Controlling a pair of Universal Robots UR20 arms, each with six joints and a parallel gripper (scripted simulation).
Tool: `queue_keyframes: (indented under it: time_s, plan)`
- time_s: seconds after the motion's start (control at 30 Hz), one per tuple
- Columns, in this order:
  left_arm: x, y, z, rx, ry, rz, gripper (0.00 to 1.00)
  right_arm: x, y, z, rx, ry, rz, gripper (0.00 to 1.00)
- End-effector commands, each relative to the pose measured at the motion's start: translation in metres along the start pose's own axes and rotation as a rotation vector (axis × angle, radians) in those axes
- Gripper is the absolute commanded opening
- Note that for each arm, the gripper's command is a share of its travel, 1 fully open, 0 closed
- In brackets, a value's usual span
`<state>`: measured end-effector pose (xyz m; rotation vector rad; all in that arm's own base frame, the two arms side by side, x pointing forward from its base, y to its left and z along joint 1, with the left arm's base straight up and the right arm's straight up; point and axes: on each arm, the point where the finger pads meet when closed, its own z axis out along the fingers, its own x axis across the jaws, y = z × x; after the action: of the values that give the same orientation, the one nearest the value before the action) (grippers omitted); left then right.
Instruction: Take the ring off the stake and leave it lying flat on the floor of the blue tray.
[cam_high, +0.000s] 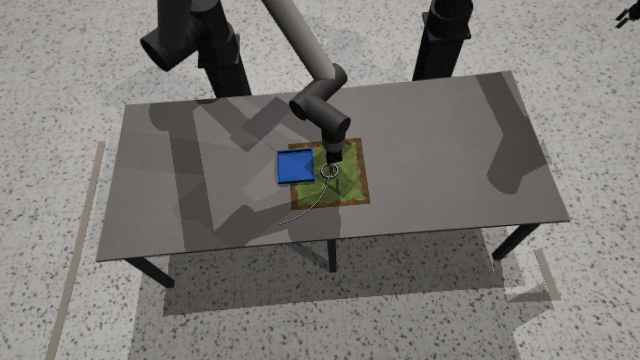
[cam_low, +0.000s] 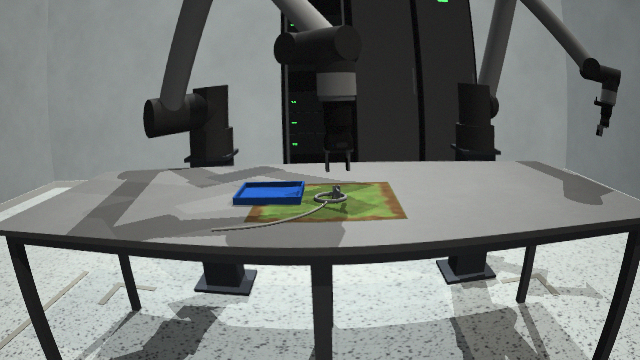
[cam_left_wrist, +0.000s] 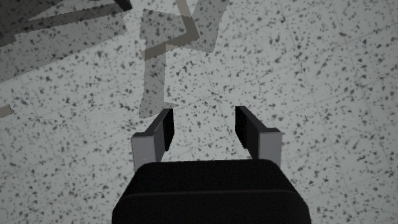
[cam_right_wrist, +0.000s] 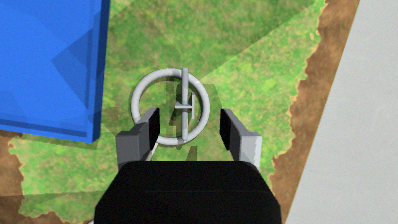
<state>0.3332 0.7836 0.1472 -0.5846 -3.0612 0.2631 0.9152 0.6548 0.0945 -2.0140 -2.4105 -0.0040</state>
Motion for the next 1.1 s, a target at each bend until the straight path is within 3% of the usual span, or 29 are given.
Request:
queue_keyframes:
  time_s: [0.0,0.07,0.1,0.4,0.97,1.0,1.07]
  plan:
    - [0.099,-0.011,-0.005,-0.067,-0.009,-0.118,1.0,-0.004,-0.002,0.002,0.003,-0.003,-0.001,1.0]
    - [0.099,-0.011,-0.005,-0.067,-0.009,-0.118,1.0,-0.004,-0.002,0.002,0.003,-0.003,-0.001,1.0]
    - [0.15,-0.02,-0.007,-0.081,-0.01,-0.146,1.0,-0.006,-0.001,0.003,0.003,-0.003,0.002,1.0]
    - [0.274,-0.065,-0.008,-0.156,-0.011,-0.307,1.0,-0.005,0.0,0.002,0.002,-0.003,0.001,1.0]
    - [0.295,-0.075,-0.008,-0.169,-0.011,-0.337,1.0,-0.004,-0.001,0.002,0.002,-0.003,0.0,1.0]
    - [0.295,-0.075,-0.008,-0.169,-0.011,-0.337,1.0,-0.004,-0.001,0.002,0.002,-0.003,0.0,0.0]
    - [0.295,-0.075,-0.008,-0.169,-0.011,-0.337,1.0,-0.004,-0.001,0.002,0.002,-0.003,0.0,0.0]
